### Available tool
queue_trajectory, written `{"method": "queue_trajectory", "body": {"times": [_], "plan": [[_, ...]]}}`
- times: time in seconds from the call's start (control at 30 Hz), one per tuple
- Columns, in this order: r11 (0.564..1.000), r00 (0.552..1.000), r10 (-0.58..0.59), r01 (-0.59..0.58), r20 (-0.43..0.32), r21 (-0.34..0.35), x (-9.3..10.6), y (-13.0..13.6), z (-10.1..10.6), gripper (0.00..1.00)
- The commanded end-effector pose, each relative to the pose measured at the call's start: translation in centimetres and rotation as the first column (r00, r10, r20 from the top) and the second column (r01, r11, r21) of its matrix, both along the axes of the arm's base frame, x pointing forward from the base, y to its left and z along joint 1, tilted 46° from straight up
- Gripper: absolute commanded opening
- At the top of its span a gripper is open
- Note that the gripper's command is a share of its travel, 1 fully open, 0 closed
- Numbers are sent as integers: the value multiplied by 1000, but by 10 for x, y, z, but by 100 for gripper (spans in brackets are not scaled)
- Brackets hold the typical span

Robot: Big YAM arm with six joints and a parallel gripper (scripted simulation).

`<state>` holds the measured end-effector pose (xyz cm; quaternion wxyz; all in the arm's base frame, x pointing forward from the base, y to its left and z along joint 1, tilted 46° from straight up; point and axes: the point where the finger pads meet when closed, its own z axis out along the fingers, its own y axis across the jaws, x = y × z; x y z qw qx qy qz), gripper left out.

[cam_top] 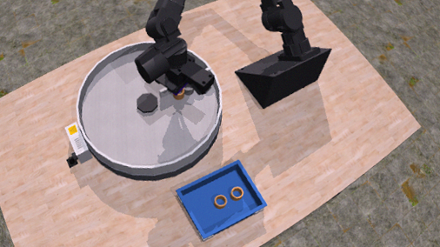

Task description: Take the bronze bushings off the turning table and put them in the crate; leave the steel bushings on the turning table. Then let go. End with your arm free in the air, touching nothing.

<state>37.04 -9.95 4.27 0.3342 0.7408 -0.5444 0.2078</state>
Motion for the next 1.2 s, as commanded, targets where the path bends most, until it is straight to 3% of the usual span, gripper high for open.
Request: {"method": "queue_trajectory", "body": {"times": [0.0, 0.43, 0.63, 1.17], "plan": [[999, 998, 42, -42, 38, 5, 20, 13, 9, 13], [999, 998, 42, -42, 38, 5, 20, 13, 9, 13], [1000, 999, 7, -7, 32, 3, 9, -6, 9, 13], [1000, 999, 12, -13, 34, 3, 11, -4, 9, 13]]}}
